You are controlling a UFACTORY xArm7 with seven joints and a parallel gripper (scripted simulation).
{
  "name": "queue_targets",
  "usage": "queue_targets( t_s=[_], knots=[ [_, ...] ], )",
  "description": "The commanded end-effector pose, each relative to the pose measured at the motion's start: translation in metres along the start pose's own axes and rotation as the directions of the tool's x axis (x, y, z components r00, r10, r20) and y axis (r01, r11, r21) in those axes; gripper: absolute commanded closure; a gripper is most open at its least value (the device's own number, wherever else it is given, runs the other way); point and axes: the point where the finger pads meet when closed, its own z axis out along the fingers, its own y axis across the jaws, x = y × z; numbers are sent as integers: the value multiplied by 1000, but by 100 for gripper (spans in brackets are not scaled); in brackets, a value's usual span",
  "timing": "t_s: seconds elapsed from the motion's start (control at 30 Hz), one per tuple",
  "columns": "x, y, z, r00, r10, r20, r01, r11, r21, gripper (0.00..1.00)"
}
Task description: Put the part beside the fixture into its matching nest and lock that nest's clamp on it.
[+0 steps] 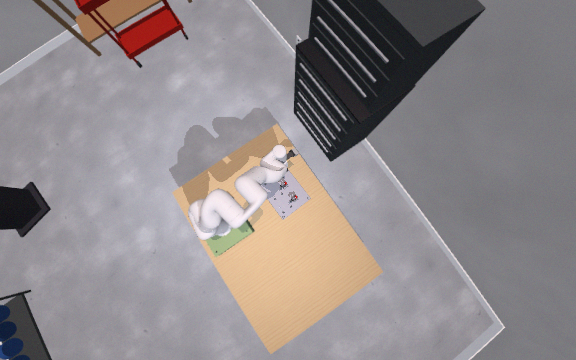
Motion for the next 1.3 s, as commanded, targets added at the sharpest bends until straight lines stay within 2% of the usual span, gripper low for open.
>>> queue_targets(
  t_s=[0.0, 0.53, 0.57, 1.27],
  knots=[
    [1, 0, -8, 1000, 0, -3, 0, 1000, 1, 53],
    [1, 0, -9, 1000, 0, -3, 0, 1000, 1, 53],
    [1, 0, -9, 1000, 0, -3, 0, 1000, 1, 100],
    [1, 0, -9, 1000, 0, -3, 0, 1000, 1, 100]
  ],
)
